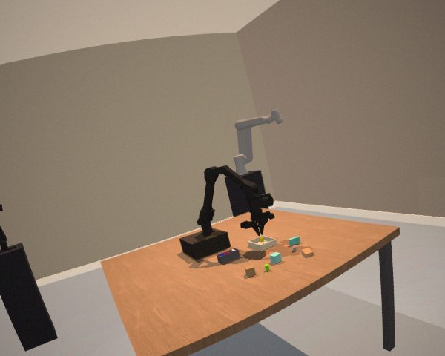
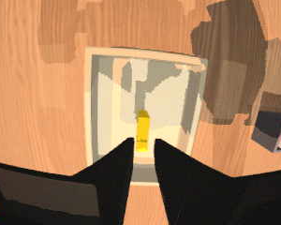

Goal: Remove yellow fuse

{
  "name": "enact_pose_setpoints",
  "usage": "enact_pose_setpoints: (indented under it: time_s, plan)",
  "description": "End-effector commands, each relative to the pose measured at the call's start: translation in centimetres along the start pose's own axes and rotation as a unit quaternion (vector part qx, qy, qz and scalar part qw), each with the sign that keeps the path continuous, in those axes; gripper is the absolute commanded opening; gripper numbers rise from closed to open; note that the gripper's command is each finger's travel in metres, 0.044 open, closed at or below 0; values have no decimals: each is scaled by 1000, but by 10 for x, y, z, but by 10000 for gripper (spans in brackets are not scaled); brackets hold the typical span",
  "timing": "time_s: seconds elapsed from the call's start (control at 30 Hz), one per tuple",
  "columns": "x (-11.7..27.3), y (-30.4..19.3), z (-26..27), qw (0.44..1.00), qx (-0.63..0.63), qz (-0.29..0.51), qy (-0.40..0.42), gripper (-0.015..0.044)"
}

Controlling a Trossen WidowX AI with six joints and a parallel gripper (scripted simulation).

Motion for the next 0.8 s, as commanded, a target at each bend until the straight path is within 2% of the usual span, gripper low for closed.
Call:
enact_pose_setpoints:
  time_s: [0.0,0.23,0.37,0.77]
  plan:
    - [1,0,0,1000,0,-1,0,157]
    - [4,0,0,1000,0,-1,0,330]
    - [37,0,0,1000,-3,1,0,330]
    - [35,0,0,1000,-1,2,-1,330]
Point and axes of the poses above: the point midway between the two fingers, 35 mm back from their tips, its own x axis back along the fingers, its own z axis across the jaws, y = z × x, the point moved 10 cm from there along x, back along the fingers
